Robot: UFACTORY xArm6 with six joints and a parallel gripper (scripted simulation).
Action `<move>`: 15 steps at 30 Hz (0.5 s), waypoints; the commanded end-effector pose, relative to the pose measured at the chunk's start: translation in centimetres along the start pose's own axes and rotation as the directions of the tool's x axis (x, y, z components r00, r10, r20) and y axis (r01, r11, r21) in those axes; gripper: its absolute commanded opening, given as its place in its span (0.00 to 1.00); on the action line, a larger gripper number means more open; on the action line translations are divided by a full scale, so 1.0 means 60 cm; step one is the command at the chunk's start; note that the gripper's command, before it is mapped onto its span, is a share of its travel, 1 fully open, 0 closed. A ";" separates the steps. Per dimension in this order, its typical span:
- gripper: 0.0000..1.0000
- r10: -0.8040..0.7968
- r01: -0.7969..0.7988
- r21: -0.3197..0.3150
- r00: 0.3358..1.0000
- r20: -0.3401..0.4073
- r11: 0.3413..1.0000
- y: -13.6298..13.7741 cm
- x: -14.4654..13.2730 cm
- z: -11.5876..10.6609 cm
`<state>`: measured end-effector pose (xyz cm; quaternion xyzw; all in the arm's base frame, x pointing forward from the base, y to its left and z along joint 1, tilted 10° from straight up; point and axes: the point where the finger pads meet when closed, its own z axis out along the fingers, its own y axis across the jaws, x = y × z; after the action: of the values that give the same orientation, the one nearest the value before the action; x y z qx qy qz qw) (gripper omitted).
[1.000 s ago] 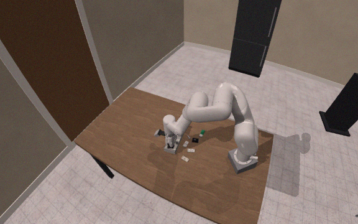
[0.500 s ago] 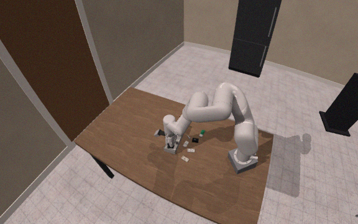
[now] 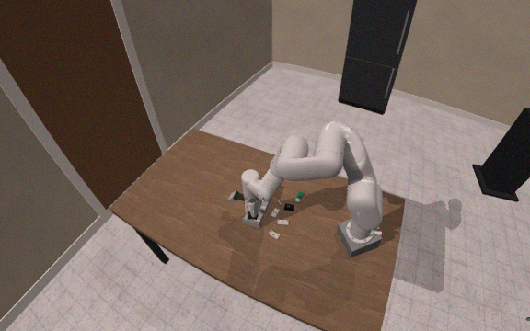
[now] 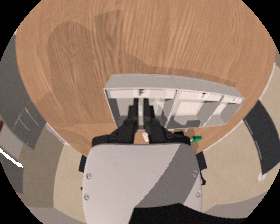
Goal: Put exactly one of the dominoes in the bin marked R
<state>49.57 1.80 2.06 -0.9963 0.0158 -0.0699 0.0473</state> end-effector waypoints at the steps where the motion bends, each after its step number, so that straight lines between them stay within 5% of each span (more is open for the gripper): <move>1: 0.07 0.000 0.000 0.000 1.000 -0.004 1.000 0.000 0.003 -0.007; 15: 0.07 0.000 0.000 0.000 1.000 -0.004 1.000 0.000 0.003 -0.033</move>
<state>49.40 1.68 3.27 -0.9963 0.0158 -0.0700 0.0473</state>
